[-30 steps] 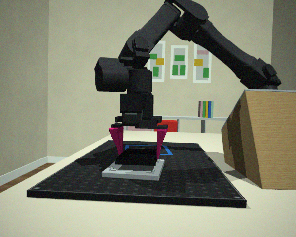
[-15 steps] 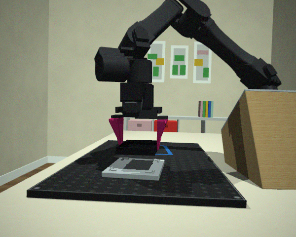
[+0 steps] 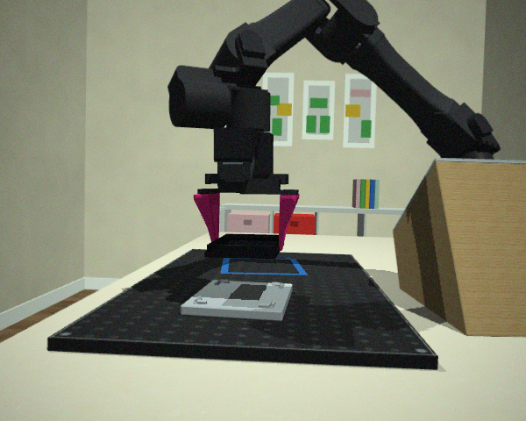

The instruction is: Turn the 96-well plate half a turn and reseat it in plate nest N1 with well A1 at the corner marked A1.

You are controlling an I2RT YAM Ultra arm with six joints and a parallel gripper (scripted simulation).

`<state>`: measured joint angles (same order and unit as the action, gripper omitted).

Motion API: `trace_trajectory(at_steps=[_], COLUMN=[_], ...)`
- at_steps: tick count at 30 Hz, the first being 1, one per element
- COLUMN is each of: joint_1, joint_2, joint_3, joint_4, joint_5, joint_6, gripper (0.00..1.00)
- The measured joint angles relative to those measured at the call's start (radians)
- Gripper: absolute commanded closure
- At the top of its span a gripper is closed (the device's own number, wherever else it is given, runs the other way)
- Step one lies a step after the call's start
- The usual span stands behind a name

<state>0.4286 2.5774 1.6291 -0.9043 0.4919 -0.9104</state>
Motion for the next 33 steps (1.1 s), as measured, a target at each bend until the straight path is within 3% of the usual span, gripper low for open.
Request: trace_trajectory(at_steps=[13, 33], joint_1=[0.016, 0.016], joint_2=[-0.020, -0.023], joint_3=[0.023, 0.029], joint_4=[-0.048, -0.048], joint_5=[-0.004, -0.005], joint_6=[0.016, 0.016], gripper=[1.00, 1.00])
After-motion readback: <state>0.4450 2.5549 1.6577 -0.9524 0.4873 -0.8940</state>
